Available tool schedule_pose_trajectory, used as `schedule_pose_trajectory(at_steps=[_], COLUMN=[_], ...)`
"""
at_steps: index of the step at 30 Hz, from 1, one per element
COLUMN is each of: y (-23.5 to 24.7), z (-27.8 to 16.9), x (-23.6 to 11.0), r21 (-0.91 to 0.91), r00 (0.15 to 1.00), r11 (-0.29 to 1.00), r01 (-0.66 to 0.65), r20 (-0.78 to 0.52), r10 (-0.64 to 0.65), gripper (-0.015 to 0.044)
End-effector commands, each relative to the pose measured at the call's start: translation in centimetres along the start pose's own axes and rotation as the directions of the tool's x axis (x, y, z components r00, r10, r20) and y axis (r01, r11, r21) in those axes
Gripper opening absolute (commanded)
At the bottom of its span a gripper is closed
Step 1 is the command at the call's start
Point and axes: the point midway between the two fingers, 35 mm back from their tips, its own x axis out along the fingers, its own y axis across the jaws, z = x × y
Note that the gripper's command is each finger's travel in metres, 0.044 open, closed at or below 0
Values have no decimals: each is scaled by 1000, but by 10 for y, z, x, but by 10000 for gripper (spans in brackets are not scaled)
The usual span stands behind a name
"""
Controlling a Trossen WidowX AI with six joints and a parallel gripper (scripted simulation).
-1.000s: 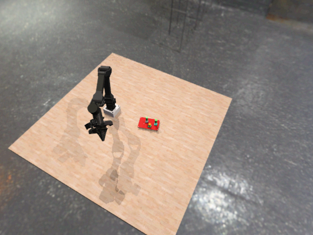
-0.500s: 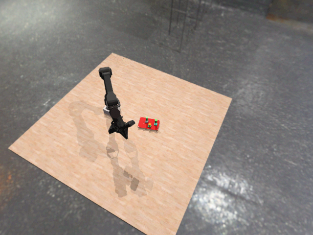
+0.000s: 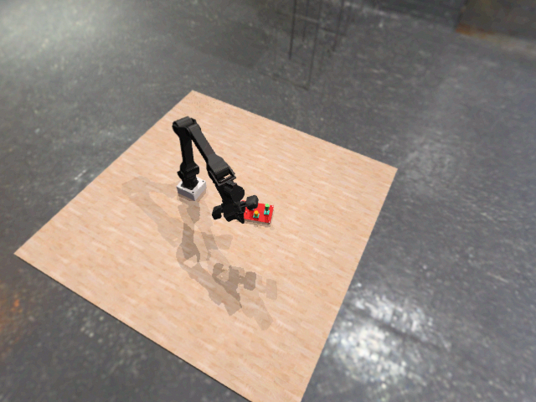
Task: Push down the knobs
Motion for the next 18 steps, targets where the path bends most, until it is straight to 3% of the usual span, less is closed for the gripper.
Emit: schedule_pose_trajectory(at_steps=[1, 18], y=[16, 37], z=[-36, -167], x=[5, -5], r21=[-99, -492], r00=[993, 874], r11=[994, 849], r01=[54, 191], r20=[-96, -309], r10=[-63, -376], gripper=[0, 0])
